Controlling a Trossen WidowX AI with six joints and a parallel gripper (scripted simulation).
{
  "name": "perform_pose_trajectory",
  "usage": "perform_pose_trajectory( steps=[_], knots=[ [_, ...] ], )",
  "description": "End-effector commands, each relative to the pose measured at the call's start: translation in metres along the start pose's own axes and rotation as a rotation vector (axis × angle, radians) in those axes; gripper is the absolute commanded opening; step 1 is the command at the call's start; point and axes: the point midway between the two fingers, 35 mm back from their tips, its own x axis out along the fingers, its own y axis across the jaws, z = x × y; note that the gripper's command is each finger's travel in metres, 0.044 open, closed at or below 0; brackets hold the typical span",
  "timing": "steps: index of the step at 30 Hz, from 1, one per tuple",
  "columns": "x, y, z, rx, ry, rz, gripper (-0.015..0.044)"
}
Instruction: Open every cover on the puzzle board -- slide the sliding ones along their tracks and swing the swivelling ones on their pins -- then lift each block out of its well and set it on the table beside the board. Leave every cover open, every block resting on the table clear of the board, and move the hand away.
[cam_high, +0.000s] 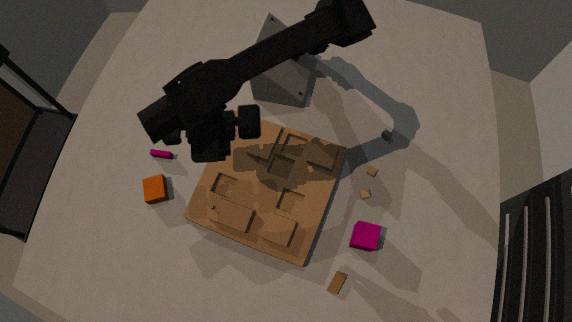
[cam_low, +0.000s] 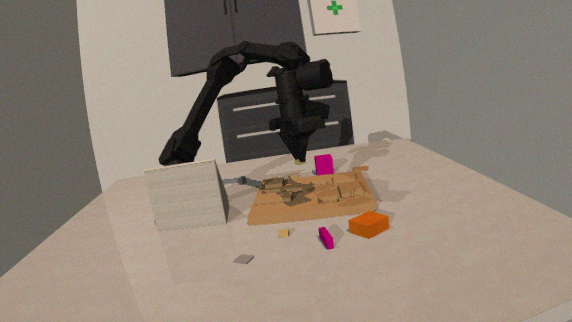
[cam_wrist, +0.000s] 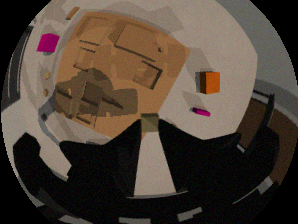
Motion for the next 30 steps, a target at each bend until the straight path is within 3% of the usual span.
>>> perform_pose_trajectory(
  steps=[1,30],
  knots=[
    [0.002,-0.012,-0.017,0.001,0.007,0.001,0.008],
    [0.013,-0.058,-0.12,-0.006,0.007,0.034,0.008]
  ],
)
